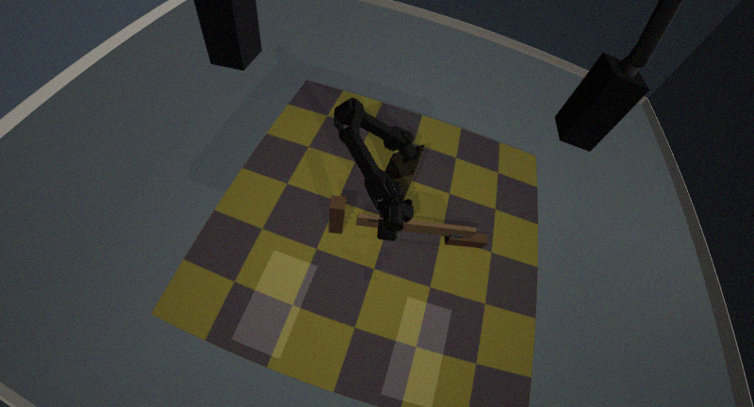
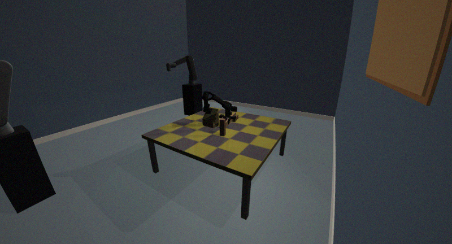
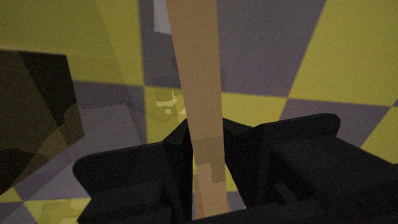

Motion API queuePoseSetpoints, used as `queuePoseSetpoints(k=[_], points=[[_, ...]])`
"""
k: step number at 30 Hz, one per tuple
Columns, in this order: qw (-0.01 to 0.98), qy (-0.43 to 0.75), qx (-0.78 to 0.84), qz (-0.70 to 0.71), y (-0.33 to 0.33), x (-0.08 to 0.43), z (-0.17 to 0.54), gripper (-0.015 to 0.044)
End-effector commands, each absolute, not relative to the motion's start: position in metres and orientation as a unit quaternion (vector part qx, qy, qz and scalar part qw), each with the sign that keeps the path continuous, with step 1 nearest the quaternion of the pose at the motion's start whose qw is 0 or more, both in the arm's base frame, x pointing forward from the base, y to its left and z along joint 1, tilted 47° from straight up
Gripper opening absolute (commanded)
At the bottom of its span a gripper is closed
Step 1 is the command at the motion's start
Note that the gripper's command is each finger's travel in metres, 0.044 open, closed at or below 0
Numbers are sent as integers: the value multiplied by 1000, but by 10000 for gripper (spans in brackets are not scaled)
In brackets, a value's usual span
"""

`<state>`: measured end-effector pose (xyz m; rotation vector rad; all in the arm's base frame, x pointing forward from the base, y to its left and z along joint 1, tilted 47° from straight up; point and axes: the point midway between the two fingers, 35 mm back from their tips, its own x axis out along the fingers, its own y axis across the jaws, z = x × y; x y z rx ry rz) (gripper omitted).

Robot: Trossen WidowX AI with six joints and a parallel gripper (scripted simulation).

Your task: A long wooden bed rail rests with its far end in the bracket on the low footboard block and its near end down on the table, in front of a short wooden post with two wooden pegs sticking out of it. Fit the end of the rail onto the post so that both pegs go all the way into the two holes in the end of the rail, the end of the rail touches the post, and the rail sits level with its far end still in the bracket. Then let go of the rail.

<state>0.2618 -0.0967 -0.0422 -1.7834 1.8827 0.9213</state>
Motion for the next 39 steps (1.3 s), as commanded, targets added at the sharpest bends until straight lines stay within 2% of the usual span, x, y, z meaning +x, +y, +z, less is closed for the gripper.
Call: queuePoseSetpoints(k=[1,39], points=[[195,669,-638,329,-97,264,-39,0],[195,669,-638,328,-105,267,-31,0]])
